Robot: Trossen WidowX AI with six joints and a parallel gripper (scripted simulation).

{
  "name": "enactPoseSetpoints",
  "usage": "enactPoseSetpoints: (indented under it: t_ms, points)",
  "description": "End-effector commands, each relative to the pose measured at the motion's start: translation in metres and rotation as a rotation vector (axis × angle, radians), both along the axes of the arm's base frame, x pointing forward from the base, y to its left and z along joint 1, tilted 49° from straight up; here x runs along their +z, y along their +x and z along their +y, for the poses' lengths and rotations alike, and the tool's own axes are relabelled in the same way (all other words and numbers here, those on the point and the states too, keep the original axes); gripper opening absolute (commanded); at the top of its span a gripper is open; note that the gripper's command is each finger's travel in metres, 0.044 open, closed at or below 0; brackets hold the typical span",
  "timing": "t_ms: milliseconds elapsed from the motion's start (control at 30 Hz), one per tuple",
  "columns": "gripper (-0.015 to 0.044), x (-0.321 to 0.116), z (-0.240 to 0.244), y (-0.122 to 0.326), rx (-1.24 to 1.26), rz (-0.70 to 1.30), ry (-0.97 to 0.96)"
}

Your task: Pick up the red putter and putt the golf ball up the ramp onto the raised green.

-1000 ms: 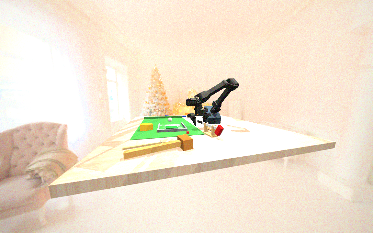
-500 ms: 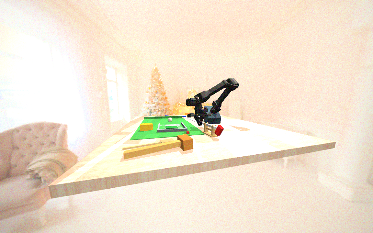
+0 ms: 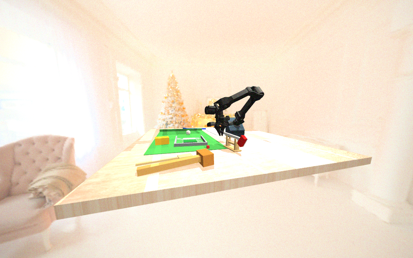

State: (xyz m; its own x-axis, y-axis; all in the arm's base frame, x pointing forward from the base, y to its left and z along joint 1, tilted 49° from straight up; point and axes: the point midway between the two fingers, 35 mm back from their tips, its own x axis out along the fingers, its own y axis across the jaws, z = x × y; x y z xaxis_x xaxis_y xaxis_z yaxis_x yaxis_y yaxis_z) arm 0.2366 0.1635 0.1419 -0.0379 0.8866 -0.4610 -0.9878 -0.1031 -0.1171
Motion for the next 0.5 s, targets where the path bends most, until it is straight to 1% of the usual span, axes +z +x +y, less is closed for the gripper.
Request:
enactPoseSetpoints:
  t_ms: [0,467]
  points:
    - [0.0,0.01,-0.014,0.003,-0.004,0.002,0.001]
    - [0.0,0.051,-0.053,-0.001,-0.003,0.005,0.021]
